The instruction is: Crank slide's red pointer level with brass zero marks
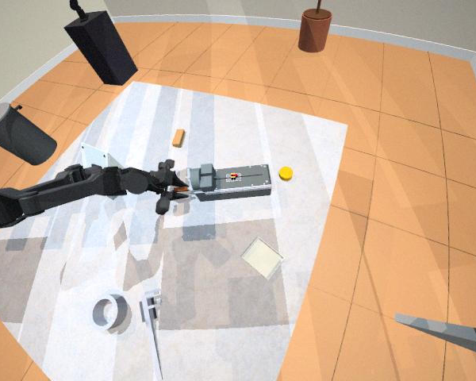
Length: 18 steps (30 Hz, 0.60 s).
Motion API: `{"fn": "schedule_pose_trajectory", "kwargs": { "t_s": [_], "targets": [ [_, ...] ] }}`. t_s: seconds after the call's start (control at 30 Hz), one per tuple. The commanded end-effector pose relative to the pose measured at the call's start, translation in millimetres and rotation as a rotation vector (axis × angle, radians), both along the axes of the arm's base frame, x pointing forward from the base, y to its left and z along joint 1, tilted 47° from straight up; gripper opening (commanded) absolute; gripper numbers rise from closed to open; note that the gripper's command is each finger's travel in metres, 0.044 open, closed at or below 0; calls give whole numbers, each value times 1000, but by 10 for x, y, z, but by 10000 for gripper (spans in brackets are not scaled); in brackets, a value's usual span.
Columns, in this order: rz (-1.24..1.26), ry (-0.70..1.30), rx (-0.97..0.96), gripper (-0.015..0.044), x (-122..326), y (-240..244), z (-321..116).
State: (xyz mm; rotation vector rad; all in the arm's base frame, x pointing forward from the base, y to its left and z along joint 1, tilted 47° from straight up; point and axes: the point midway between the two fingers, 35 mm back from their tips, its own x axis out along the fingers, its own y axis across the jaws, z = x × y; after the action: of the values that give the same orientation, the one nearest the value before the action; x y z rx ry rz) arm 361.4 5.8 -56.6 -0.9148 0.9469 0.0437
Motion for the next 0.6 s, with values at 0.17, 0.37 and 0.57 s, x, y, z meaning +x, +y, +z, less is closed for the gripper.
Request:
{"fn": "schedule_pose_trajectory", "kwargs": {
  "t_s": [0.17, 0.37, 0.57],
  "targets": [
    [0, 0, -1, 394, 1, -2, 1],
    [2, 1, 0, 440, 18, 104, 90],
    [0, 0, 2, 440, 28, 344, 317]
  ]
}}
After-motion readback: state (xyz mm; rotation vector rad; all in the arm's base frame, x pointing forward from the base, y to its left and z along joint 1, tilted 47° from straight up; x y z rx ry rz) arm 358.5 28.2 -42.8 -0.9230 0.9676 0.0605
